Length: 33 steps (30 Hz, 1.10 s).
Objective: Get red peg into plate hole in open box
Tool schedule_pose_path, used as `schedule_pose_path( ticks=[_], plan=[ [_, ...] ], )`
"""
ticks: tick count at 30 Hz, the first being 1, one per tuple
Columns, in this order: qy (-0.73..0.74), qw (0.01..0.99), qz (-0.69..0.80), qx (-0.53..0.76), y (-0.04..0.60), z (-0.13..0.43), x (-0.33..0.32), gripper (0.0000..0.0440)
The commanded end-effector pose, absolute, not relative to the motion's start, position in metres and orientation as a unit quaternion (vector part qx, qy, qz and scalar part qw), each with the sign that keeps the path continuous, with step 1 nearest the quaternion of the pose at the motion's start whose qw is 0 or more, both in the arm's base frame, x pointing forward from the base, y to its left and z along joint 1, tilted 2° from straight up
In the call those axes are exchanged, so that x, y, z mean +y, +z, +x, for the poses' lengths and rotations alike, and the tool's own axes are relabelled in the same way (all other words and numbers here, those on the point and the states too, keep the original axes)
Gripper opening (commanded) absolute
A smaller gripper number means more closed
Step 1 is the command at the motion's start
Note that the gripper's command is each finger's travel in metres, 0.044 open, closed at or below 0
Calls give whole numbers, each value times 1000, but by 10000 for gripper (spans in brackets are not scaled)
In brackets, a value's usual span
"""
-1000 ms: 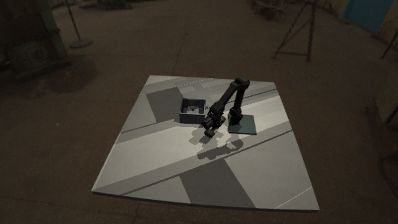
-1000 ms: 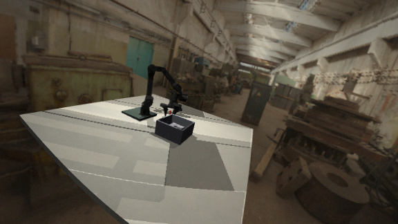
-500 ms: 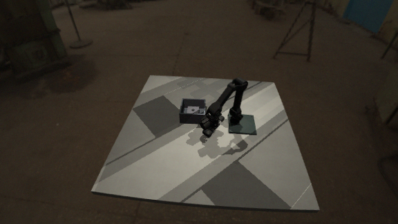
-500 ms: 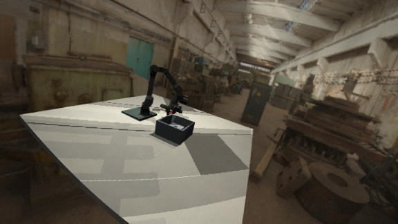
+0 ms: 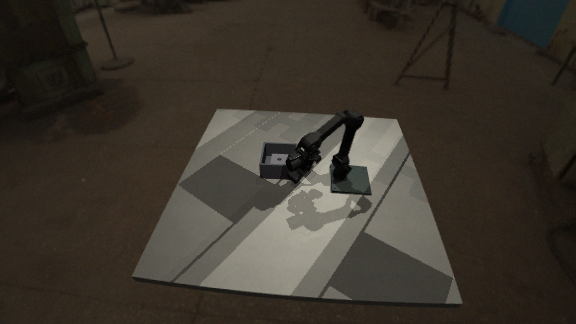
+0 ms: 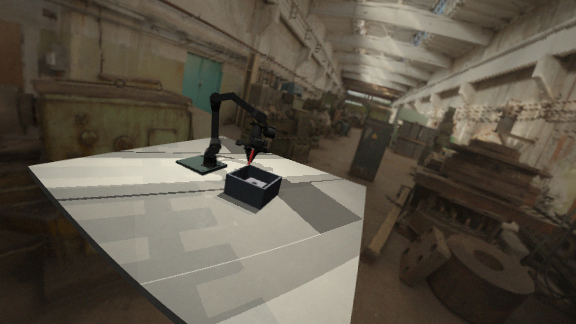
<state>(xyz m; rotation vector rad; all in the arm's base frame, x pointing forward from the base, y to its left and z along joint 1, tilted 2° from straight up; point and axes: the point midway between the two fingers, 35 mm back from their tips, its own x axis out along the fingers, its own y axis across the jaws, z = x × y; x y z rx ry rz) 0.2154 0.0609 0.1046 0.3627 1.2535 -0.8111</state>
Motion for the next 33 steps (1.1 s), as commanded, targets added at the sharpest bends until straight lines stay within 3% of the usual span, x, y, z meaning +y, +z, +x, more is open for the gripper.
schedule_pose_path(
  ticks=[1,16,33],
  plan=[
    [-378,726,175,548,120,223,51,0],
    [-437,723,233,482,143,262,-6,0],
    [-448,715,252,473,125,300,-73,0]
  ],
)
